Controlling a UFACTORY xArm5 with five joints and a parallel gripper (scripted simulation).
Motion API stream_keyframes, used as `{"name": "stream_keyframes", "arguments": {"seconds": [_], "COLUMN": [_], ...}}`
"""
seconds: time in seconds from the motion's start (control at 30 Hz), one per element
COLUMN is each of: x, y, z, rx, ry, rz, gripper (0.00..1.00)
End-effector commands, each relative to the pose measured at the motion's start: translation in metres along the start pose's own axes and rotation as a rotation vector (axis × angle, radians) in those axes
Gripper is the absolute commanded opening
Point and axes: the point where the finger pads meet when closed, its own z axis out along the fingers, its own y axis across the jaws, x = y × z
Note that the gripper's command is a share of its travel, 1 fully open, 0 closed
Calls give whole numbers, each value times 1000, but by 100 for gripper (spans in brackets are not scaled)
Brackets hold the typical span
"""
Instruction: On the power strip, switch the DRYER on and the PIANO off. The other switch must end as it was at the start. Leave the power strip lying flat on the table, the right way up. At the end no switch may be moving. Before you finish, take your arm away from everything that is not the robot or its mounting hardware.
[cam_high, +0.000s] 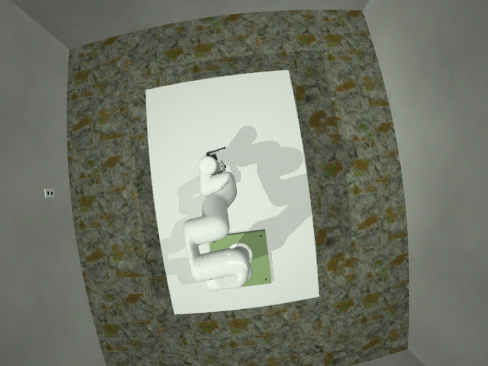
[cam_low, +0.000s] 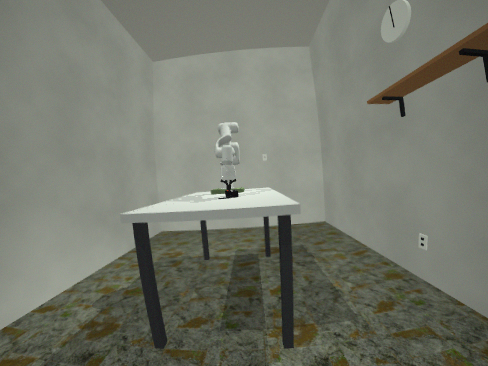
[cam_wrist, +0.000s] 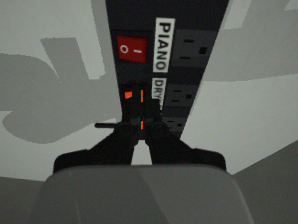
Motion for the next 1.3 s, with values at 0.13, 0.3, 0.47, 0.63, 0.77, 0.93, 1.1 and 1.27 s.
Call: {"name": "stream_keyframes", "arguments": {"seconds": [0.13, 0.3, 0.47, 0.63, 0.77, 0.93, 1.1, 1.27], "x": [0, 0, 0, 0, 0, 0, 0, 0], "y": [0, -1, -1, -1, -1, -1, -1, -1], "z": [0, -6, -19, -32, -36, -38, -38, -38], "rx": [0, 0, 0, 0, 0, 0, 0, 0], "ry": [-1, -1, -1, -1, -1, -1, -1, -1], "rz": [1, 1, 1, 1, 1, 1, 1, 1], "gripper": [0, 0, 0, 0, 0, 0, 0, 0]}}
